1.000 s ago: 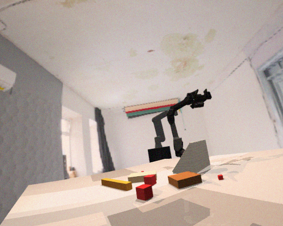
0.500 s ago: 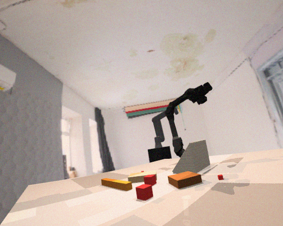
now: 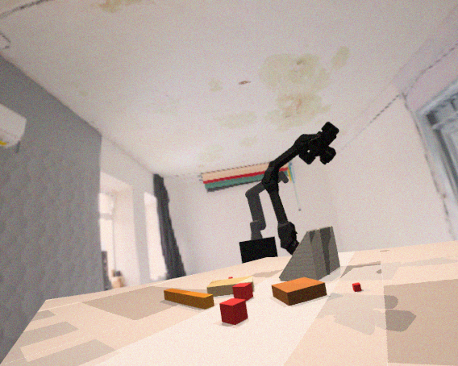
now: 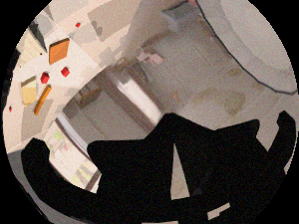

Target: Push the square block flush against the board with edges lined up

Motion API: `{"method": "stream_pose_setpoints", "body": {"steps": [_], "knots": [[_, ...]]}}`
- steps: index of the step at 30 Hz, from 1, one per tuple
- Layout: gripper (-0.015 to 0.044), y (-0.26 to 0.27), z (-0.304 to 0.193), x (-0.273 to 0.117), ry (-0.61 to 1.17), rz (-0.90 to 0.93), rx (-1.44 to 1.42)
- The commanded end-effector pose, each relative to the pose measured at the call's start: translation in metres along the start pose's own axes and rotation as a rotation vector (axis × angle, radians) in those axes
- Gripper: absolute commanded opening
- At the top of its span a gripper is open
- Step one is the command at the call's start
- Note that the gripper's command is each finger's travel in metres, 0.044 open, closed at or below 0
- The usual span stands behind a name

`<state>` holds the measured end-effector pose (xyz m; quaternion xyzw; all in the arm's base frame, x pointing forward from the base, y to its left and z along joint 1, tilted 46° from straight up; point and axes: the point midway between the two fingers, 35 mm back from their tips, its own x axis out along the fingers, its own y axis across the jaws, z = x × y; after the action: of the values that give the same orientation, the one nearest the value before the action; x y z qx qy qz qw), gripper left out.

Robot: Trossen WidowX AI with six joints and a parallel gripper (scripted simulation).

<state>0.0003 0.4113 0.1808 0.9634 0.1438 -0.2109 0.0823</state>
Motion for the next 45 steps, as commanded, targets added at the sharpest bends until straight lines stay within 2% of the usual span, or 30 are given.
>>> {"method": "stream_pose_setpoints", "body": {"steps": [1, 23, 45], "knots": [[0.0000, 0.011, -0.005, 0.019, -0.022, 0.047, 0.103], [0.0000, 0.092, -0.010, 0.128, -0.045, 0.391, 0.701], [0.0000, 0.199, 0.004, 0.201, 0.098, 0.764, 1.301]]}}
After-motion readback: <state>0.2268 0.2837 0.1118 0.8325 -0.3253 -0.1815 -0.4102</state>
